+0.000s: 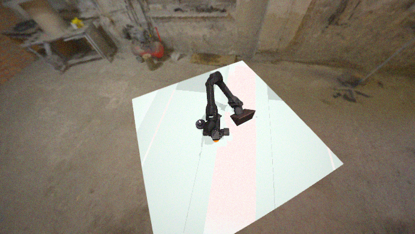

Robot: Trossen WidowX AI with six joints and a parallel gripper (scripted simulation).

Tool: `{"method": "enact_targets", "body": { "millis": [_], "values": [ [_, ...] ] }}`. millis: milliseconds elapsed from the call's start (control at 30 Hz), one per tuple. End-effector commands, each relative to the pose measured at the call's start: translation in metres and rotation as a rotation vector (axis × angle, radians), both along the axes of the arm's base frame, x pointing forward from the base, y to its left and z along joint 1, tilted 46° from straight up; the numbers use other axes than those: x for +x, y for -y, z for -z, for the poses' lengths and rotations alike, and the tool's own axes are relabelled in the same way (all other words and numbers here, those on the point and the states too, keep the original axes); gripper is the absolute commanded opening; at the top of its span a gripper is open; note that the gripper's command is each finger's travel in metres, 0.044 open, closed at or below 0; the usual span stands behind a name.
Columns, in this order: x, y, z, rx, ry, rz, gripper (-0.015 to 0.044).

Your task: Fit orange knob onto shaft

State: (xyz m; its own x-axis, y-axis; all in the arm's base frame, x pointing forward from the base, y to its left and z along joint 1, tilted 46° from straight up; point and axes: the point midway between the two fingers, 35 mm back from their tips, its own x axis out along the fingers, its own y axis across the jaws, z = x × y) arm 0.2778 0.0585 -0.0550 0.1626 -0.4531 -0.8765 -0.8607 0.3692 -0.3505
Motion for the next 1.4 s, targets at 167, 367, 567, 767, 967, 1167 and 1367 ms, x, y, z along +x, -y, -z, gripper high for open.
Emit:
{"method": "enact_targets", "body": {
  "millis": [167, 367, 567, 767, 967, 1167, 1367],
  "values": [
    [-0.005, 0.003, -0.007, 0.124, 0.050, -0.052, 0.0179],
    [-0.008, 0.006, -0.012, 0.201, 0.082, -0.084, 0.0179],
    [-0.011, 0.009, -0.016, 0.277, 0.114, -0.116, 0.0179],
    [-0.014, 0.013, -0.020, 0.354, 0.146, -0.147, 0.0179],
    [-0.017, 0.016, -0.023, 0.429, 0.177, -0.178, 0.0179],
    [-0.020, 0.021, -0.026, 0.505, 0.209, -0.209, 0.0179],
    [-0.023, 0.025, -0.028, 0.578, 0.240, -0.239, 0.0179]
  ]
}}
